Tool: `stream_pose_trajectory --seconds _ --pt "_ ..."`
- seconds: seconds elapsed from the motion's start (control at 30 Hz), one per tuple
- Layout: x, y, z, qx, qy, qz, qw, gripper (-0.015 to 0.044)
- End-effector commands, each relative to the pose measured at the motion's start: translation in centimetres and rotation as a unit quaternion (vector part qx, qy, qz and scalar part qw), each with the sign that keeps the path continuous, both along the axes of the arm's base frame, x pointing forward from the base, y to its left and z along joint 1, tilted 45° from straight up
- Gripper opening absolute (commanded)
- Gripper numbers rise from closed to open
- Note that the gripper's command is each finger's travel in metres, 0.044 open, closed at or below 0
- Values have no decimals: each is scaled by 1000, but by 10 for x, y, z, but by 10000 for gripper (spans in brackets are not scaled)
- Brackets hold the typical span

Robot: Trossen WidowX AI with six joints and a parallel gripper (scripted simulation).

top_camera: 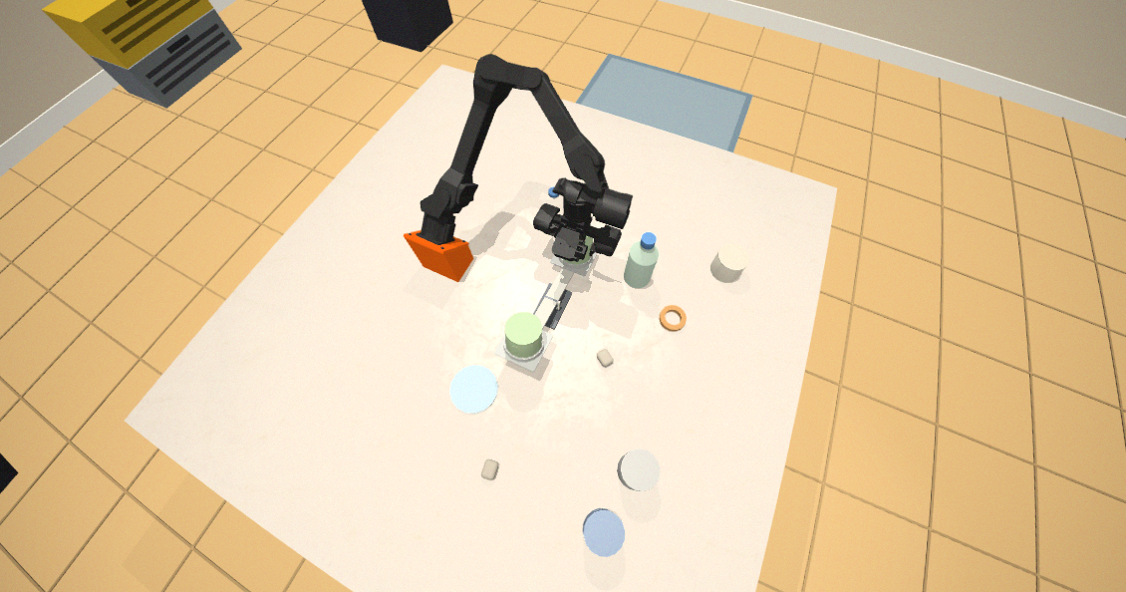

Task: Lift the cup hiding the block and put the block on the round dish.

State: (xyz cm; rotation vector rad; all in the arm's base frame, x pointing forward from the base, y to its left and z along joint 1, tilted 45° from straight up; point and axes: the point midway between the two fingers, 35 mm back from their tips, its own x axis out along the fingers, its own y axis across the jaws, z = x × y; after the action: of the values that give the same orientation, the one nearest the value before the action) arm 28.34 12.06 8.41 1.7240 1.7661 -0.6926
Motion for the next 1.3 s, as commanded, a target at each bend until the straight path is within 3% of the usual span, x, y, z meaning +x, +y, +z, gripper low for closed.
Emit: stream_pose_trajectory --seconds 0.0,0.33,1.27 --pt "0 1 0 3 2 -1 1000 255" --pt "2 -7 6 1 2 -1 1000 0" --pt "8 -33 29 -4 2 -2 1000 0"
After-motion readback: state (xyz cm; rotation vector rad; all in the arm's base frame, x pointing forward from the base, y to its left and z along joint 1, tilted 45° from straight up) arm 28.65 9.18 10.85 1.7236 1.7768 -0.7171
